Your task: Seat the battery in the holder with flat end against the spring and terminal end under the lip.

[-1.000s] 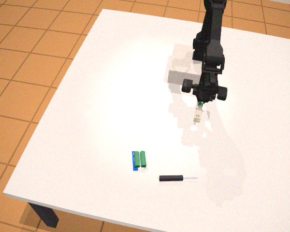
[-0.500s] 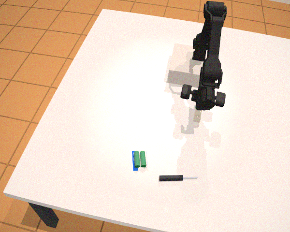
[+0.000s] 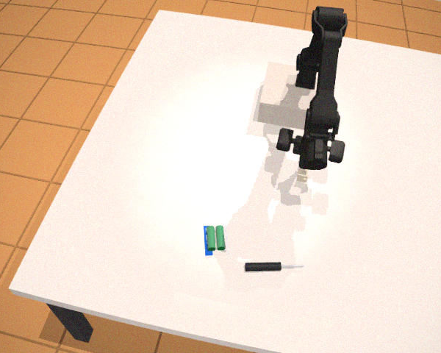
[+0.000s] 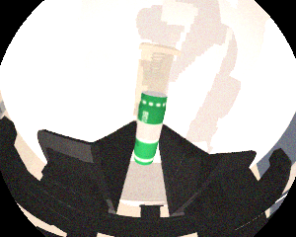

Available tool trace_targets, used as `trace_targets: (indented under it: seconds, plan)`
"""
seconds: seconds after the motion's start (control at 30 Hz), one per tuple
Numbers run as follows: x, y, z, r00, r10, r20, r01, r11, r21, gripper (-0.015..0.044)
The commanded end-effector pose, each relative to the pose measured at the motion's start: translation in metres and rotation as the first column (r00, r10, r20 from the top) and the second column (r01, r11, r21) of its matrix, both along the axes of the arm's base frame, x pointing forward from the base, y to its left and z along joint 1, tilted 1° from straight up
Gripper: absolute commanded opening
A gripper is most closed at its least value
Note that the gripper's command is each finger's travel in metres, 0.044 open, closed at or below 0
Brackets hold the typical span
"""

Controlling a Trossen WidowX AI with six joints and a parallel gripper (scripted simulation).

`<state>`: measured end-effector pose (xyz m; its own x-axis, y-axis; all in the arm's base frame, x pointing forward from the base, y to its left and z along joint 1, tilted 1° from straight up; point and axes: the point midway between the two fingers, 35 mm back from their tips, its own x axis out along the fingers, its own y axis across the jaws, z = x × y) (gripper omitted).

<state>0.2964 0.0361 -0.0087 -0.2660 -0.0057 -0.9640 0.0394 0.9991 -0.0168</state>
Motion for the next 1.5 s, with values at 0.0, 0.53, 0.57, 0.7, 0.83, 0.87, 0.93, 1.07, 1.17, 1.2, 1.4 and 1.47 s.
trace_targets:
  seconds: [0.0,0.53,0.57,0.7,0.83,0.87,0.93,1.07,1.17,1.2,1.4,1.47]
  plan:
    - [0.003,0.001,-0.001,1.0,0.005,-0.023,-0.005,1.0,0.008,0.0062]
    - [0.007,0.001,-0.008,0.992,0.005,-0.126,-0.005,1.0,0.008,0.0062]
    - [0.008,0.001,-0.008,0.991,0.005,-0.132,-0.004,1.0,0.008,0.0062]
    - [0.009,0.001,-0.01,0.987,0.005,-0.158,-0.004,1.0,0.008,0.0062]
    - [0.009,0.001,-0.011,0.983,0.005,-0.183,-0.004,1.0,0.008,0.0062]
    - [0.01,0.001,-0.012,0.982,0.005,-0.19,-0.004,1.0,0.008,0.0062]
    - [0.01,0.001,-0.013,0.98,0.005,-0.201,-0.004,1.0,0.008,0.0062]
    - [0.011,0.001,-0.013,0.979,0.005,-0.205,-0.004,1.0,0.007,0.0062]
    - [0.012,0.001,-0.014,0.979,0.006,-0.205,-0.005,1.0,0.005,0.0062]
    - [0.013,0.001,-0.014,0.979,0.006,-0.205,-0.005,1.0,0.004,0.0062]
    - [0.017,0.001,-0.015,0.979,0.007,-0.205,-0.007,1.0,0.001,0.0062]
    - [0.018,0.001,-0.015,0.979,0.008,-0.205,-0.008,1.0,0.0,0.0062]
